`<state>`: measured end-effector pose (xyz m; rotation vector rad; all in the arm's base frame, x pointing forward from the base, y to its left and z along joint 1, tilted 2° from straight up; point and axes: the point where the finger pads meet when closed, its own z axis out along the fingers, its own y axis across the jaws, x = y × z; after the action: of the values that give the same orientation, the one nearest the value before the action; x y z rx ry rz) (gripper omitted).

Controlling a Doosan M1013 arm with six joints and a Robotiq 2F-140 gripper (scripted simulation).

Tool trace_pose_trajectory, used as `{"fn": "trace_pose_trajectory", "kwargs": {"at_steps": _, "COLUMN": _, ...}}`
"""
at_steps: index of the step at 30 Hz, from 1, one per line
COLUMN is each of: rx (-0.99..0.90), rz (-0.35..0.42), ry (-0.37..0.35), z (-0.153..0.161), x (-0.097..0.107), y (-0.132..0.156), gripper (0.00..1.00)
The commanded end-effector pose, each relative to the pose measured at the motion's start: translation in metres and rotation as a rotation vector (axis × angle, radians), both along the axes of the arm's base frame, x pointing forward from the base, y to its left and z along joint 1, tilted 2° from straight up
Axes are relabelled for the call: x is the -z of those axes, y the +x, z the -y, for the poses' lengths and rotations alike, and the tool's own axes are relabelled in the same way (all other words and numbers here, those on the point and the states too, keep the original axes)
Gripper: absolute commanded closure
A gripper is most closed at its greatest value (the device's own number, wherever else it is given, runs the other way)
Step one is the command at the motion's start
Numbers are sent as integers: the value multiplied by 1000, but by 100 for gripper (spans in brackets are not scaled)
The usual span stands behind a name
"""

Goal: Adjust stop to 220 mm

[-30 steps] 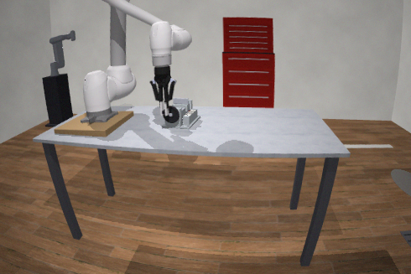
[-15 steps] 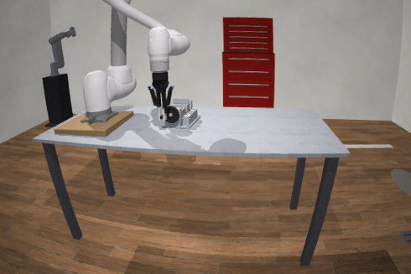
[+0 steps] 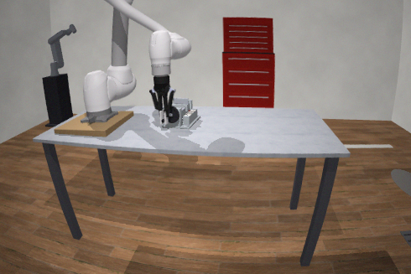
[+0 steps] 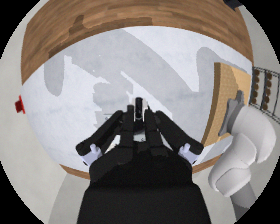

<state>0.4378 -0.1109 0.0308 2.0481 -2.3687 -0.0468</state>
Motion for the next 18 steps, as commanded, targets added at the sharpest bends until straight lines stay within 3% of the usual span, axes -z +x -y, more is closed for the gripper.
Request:
{"fn": "trace_pose_trajectory", "kwargs": {"at_steps": 1, "rx": 0, "rz": 1, "ry": 0, "z": 1, "x": 5, "y": 4, "gripper": 96}}
{"fn": "trace_pose_trajectory", "kwargs": {"at_steps": 18, "rx": 0, "rz": 1, "ry": 0, "z": 4, "x": 11, "y": 30, "gripper": 96}}
